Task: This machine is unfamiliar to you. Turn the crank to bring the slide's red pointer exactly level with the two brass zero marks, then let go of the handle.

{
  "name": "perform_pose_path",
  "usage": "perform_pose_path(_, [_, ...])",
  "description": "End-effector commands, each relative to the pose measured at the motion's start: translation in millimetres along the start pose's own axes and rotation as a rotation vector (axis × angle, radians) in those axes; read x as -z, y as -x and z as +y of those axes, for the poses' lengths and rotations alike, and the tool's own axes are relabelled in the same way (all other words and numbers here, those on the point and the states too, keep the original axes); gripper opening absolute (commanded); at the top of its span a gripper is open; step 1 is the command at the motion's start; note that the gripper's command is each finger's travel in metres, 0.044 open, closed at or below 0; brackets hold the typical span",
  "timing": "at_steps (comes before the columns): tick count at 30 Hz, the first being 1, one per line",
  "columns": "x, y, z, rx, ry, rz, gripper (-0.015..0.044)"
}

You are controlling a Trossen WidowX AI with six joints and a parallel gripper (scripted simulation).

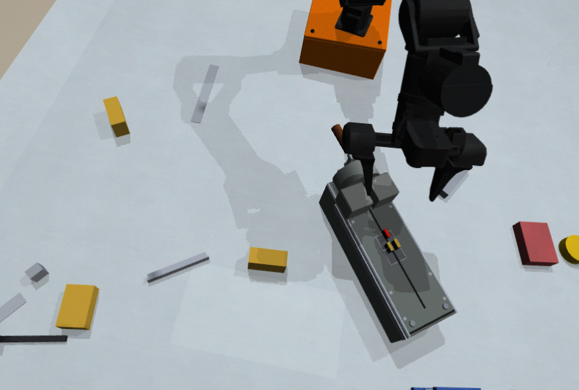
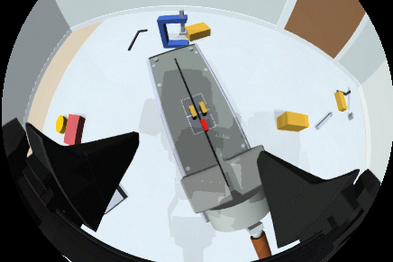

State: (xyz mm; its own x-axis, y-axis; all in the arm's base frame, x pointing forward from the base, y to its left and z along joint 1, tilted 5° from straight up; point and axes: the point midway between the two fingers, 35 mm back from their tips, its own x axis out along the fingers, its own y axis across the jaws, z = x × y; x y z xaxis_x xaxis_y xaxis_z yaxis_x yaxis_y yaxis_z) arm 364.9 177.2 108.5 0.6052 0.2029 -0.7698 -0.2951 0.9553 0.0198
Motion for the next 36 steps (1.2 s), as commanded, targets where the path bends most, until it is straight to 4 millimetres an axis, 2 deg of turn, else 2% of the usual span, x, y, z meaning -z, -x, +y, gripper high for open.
perform_pose_path(1, [-0.1,-0.1,0.1,-0.001,0.000,-0.001,0.0440])
perform_pose_path(6, [-3.1,3.3,0.5,-0.001,0.000,-0.001,0.0440])
perform_pose_path(12, [-27.0,36.6,4.1,0.000,0.000,0.000,0.0440])
perform_pose_path(15, [-28.9,41.0,3.5,-0.002,0.003,0.001,0.0440])
perform_pose_path(26, [2.4,63.7,-44.9,-0.131,0.207,0.001,0.0440])
perform_pose_path(36, [35.9,90.0,-74.7,-0.240,0.404,-0.090,0.0440])
